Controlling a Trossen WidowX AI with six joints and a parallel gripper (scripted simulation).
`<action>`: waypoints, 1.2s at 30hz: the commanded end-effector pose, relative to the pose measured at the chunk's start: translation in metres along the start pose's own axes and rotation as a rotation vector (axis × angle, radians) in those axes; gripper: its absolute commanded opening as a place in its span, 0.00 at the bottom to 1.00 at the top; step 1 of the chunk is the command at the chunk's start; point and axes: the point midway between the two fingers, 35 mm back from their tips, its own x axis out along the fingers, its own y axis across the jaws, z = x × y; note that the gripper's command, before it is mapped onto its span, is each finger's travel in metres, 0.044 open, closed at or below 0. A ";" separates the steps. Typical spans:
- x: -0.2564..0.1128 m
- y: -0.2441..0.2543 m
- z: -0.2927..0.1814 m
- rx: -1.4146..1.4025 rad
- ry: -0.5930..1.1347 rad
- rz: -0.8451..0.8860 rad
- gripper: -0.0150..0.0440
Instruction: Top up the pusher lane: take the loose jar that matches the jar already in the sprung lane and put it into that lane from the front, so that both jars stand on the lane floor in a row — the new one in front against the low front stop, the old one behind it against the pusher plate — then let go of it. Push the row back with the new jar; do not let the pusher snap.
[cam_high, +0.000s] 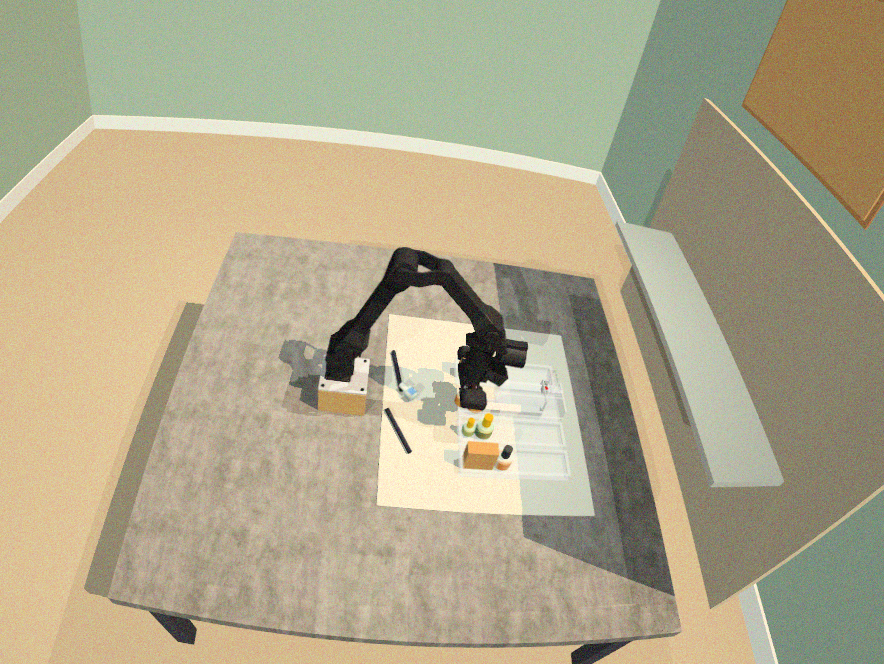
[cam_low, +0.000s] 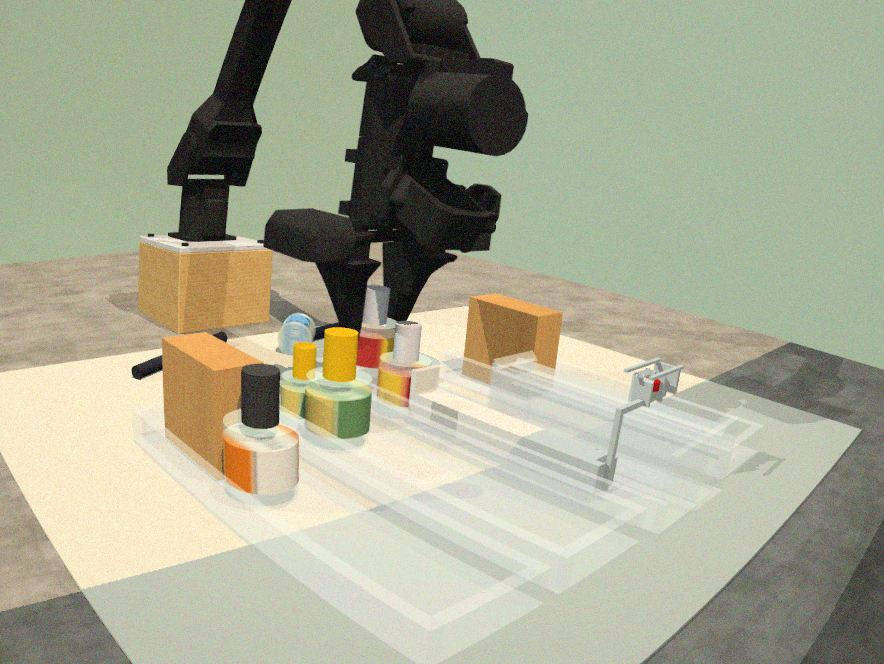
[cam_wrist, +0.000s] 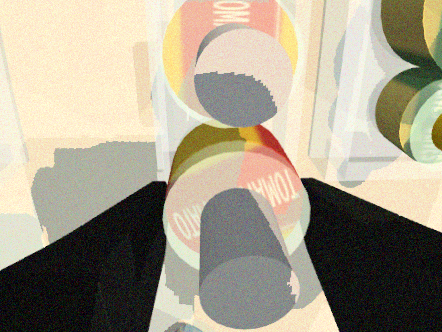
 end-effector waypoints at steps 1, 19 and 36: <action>-0.006 0.000 0.013 0.003 -0.039 0.001 0.25; -0.008 0.000 0.020 0.003 -0.040 0.001 0.25; -0.008 0.000 0.023 0.003 -0.040 0.001 0.25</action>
